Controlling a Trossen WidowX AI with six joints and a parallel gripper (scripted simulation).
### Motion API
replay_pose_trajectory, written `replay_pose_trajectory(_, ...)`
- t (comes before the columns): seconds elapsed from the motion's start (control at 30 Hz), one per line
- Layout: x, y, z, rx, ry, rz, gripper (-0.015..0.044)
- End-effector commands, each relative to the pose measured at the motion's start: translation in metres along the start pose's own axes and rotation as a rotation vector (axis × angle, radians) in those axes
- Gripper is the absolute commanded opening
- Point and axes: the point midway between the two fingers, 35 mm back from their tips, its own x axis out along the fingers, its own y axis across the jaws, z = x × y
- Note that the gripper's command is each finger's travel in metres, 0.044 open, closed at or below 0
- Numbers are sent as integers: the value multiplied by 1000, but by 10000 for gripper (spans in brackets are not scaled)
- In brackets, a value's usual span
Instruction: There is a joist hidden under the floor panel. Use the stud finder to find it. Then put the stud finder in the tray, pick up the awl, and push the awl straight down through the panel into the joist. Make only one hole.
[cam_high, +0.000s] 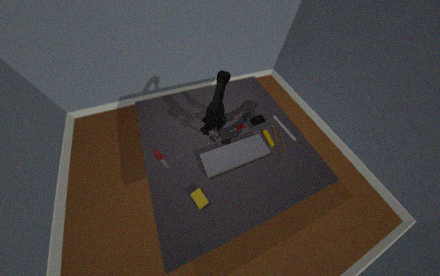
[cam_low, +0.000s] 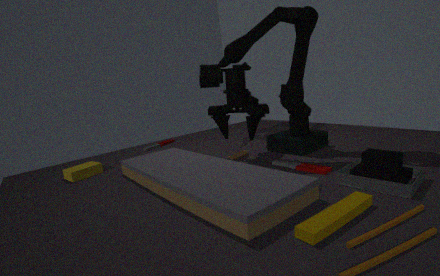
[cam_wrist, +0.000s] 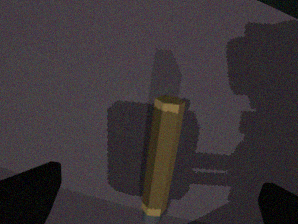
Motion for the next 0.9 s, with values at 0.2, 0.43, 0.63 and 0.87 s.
replay_pose_trajectory(0.2,2,-3,7,4,-4,4,440)
replay_pose_trajectory(0.43,13,-2,7,4,-4,4,440)
replay_pose_trajectory(0.63,23,-1,8,4,-4,4,440)
replay_pose_trajectory(0.87,34,-2,9,4,-4,4,440)
